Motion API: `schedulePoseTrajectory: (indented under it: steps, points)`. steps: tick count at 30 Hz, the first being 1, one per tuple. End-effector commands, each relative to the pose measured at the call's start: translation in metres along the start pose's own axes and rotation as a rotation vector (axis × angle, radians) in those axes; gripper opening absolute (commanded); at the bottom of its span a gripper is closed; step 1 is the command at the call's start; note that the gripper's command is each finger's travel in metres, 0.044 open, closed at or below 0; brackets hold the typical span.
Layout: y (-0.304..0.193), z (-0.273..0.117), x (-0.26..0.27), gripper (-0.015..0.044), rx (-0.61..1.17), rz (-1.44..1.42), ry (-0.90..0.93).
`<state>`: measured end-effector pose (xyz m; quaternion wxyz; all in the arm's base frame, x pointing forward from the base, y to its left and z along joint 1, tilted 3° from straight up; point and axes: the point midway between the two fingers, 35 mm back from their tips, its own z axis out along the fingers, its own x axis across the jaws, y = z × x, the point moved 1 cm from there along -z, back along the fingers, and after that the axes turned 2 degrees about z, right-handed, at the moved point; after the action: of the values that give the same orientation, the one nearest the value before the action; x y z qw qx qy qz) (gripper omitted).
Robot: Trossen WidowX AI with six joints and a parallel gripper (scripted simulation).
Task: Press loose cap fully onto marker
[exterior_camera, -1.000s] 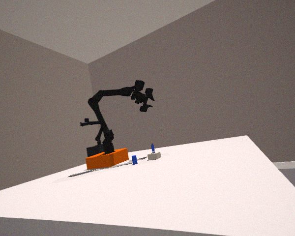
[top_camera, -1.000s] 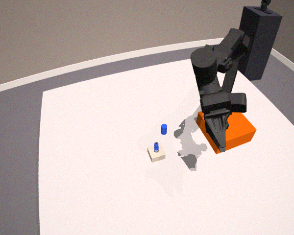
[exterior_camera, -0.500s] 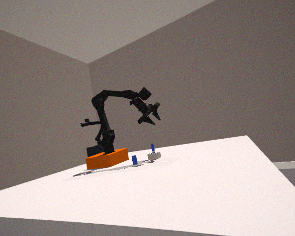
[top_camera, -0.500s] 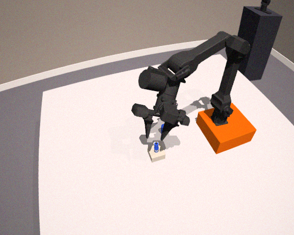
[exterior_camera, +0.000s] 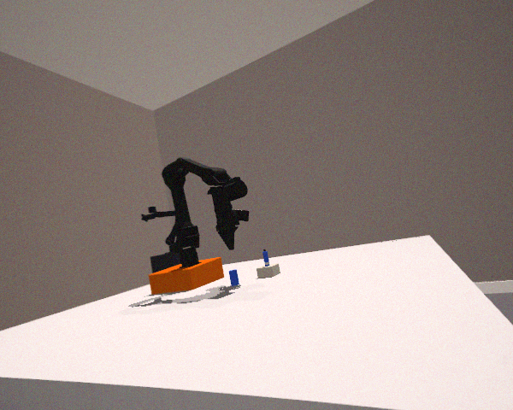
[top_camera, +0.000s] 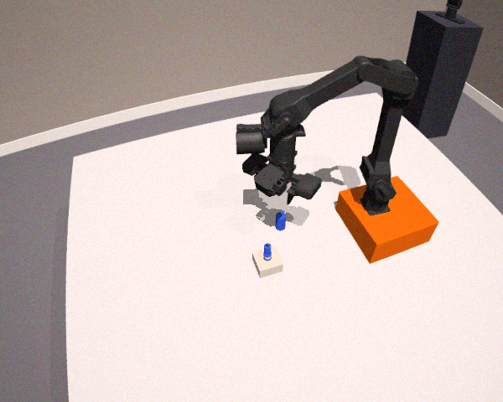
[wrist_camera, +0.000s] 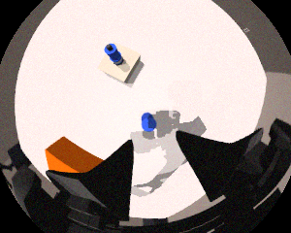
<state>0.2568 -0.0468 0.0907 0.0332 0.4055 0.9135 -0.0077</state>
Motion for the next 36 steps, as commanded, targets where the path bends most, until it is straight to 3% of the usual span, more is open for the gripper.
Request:
schedulePoseTrajectory:
  steps: [1, 4, 8, 36]
  points:
    - [-0.007, 0.002, 0.001, 0.0239, 0.028, 0.031, 0.006]
    - [-0.007, 0.005, 0.001, 0.0239, 0.028, 0.031, 0.006]
    - [-0.009, 0.037, 0.001, 0.0239, 0.029, 0.031, 0.006]
    - [-0.010, 0.079, 0.000, 0.0239, 0.029, 0.031, 0.006]
